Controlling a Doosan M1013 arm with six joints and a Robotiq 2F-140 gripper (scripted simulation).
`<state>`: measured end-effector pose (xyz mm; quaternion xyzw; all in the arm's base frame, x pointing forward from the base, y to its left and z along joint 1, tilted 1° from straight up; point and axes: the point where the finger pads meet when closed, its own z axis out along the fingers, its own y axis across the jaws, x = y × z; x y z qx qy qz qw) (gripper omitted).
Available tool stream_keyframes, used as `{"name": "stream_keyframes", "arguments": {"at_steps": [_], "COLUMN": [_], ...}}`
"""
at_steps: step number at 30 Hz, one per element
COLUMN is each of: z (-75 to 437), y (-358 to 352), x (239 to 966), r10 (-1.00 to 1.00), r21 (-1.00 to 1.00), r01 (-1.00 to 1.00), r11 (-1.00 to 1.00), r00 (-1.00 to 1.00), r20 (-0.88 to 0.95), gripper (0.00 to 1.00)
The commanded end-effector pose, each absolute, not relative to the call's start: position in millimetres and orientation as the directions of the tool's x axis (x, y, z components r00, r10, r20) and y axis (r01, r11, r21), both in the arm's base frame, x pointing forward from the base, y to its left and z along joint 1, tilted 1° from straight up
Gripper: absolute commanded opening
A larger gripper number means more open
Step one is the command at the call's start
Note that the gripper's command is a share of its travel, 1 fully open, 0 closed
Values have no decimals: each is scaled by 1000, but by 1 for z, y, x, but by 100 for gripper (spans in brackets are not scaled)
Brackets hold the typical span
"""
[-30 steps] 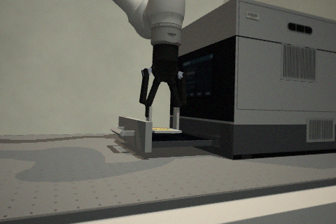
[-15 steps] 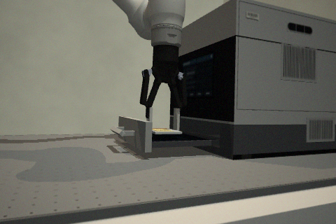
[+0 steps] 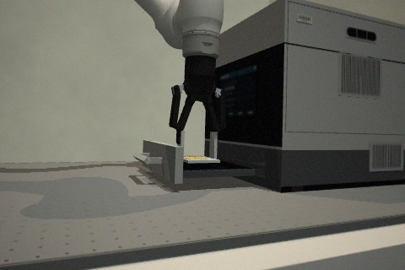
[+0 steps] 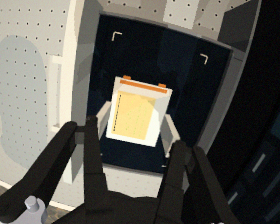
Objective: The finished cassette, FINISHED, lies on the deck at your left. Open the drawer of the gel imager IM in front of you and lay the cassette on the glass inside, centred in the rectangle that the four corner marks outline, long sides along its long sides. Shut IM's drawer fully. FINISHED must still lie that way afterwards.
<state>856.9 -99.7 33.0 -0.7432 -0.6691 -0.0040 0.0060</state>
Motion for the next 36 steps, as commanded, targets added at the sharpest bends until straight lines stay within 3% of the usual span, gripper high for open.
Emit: {"name": "stream_keyframes", "arguments": {"at_steps": [1,36], "z": [31,21], "y": [-99,-99], "x": [860,860], "r10": [995,995], "r21": [2,2], "r01": [995,995], "r11": [-103,-103], "r00": [103,103], "r20": [12,12], "gripper": [10,10]}}
